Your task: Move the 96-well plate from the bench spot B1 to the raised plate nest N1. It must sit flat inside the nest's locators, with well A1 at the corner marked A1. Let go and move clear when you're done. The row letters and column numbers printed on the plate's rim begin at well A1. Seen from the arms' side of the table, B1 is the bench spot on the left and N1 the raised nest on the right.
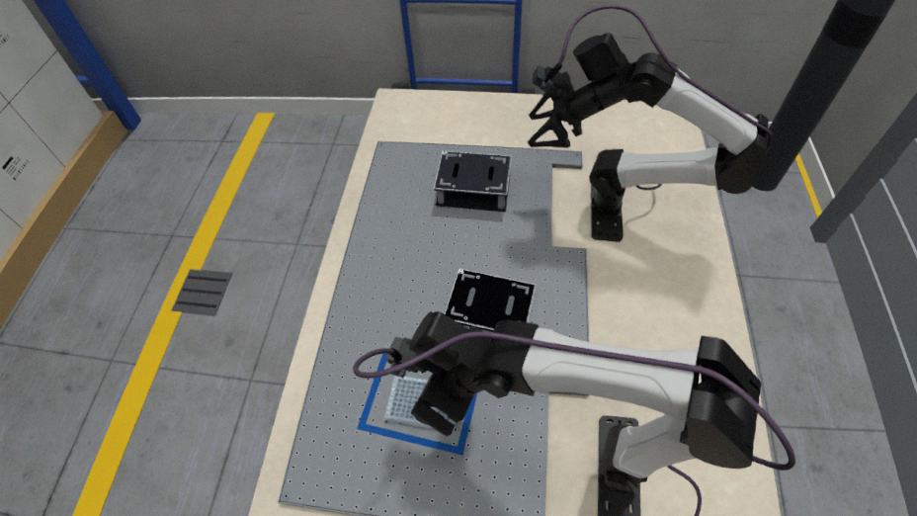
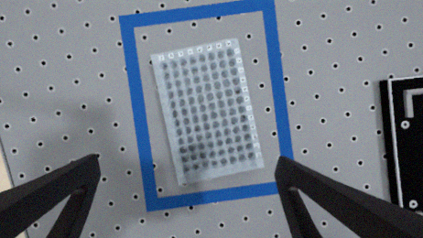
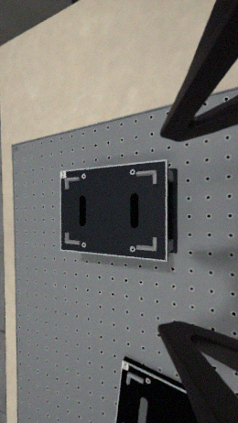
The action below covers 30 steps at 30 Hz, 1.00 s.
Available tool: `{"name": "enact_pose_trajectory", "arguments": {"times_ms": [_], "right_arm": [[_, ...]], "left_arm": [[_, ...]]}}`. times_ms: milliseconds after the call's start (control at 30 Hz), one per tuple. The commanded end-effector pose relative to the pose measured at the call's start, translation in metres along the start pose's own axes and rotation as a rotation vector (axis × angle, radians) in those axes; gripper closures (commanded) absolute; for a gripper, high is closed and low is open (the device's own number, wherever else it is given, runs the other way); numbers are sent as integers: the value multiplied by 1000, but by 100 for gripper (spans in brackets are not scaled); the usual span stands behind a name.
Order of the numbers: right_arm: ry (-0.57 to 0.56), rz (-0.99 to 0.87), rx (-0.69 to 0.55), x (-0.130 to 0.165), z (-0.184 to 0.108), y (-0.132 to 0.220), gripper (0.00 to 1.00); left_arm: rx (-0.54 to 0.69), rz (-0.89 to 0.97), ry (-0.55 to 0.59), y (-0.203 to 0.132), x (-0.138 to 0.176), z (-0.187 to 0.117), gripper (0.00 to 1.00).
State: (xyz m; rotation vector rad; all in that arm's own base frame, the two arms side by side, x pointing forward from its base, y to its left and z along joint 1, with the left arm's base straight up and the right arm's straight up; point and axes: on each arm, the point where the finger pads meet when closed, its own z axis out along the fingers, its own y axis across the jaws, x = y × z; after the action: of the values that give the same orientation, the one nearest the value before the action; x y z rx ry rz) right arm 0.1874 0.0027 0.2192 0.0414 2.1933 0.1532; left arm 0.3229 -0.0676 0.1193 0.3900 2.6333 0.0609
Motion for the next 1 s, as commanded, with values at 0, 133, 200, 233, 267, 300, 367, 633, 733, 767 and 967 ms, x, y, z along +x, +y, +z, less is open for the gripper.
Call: {"name": "enact_pose_trajectory", "arguments": {"times_ms": [0,133,200,233,267,300,367,633,733,767,967], "right_arm": [[-13,-22,1,-8,-6,2,0],[-44,-56,-47,-19,-6,14,0],[-57,-81,-81,-23,-6,23,0],[-65,-98,-106,-26,-6,29,0],[-65,-98,-106,-26,-6,29,0],[-65,-98,-106,-26,-6,29,0],[-85,-137,-166,-33,-8,44,0],[-144,-287,-446,-46,-28,115,0],[-160,-336,-558,-47,-41,142,0],[-166,-351,-595,-47,-46,150,0],[-181,-399,-727,-45,-66,179,0]], "left_arm": [[-8,-40,24,3,-4,-2,0],[13,-91,116,-2,2,6,0],[20,-121,171,-3,4,10,0],[25,-139,207,-4,5,14,0],[25,-139,207,-4,5,14,0],[25,-139,207,-4,5,14,0],[34,-172,274,-7,6,21,0],[52,-251,430,-11,-1,45,0],[56,-268,457,-12,-5,53,0],[57,-272,462,-12,-6,55,0],[58,-279,460,-12,-10,65,0]]}}
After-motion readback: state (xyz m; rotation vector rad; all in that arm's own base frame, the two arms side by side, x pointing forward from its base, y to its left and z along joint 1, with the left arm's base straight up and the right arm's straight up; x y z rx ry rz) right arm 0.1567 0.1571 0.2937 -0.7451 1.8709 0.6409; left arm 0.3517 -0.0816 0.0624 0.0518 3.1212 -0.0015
